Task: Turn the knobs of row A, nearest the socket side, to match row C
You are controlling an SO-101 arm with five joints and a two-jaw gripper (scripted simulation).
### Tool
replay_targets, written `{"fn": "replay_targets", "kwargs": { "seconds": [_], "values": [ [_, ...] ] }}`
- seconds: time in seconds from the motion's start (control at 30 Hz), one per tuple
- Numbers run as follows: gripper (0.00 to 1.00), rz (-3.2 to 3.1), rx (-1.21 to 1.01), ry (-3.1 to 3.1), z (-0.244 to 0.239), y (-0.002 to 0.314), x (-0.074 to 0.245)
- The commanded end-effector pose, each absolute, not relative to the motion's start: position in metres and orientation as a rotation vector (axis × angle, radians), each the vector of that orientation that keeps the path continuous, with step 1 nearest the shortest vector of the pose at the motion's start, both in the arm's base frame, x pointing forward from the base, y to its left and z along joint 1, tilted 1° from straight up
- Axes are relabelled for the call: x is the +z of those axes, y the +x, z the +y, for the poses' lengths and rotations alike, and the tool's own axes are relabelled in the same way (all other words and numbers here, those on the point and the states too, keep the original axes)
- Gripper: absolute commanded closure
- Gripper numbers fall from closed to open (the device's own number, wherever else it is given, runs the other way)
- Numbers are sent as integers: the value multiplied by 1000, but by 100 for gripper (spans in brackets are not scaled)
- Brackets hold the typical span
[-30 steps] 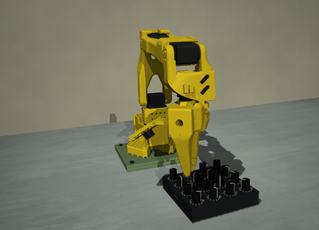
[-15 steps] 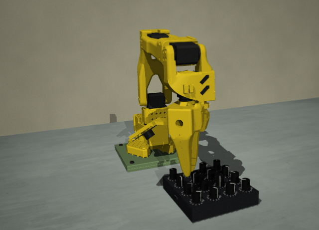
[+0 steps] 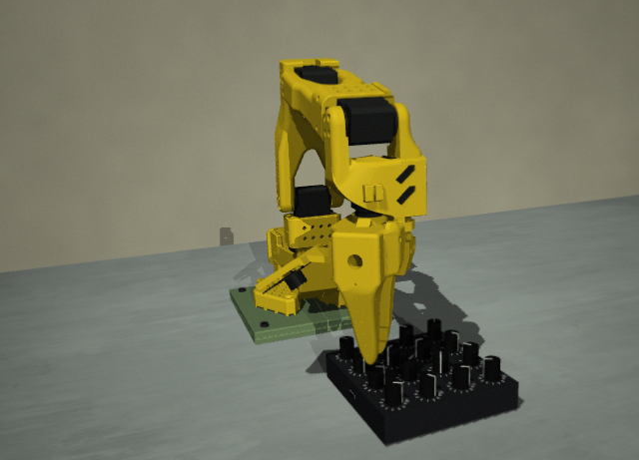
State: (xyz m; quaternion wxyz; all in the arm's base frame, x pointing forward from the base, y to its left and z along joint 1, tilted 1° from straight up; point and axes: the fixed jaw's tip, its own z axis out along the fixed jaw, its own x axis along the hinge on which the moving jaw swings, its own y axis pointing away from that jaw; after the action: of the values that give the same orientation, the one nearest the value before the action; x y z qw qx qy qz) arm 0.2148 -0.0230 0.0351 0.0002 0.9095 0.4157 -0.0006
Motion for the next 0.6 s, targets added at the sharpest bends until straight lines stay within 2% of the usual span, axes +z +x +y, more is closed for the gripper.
{"fn": "replay_targets", "kwargs": {
  "seconds": [0.0,0.57],
  "values": [
    [90,1306,-15,2863,-25,212,32],
    [90,1307,-15,2863,-25,214,36]
  ]
}}
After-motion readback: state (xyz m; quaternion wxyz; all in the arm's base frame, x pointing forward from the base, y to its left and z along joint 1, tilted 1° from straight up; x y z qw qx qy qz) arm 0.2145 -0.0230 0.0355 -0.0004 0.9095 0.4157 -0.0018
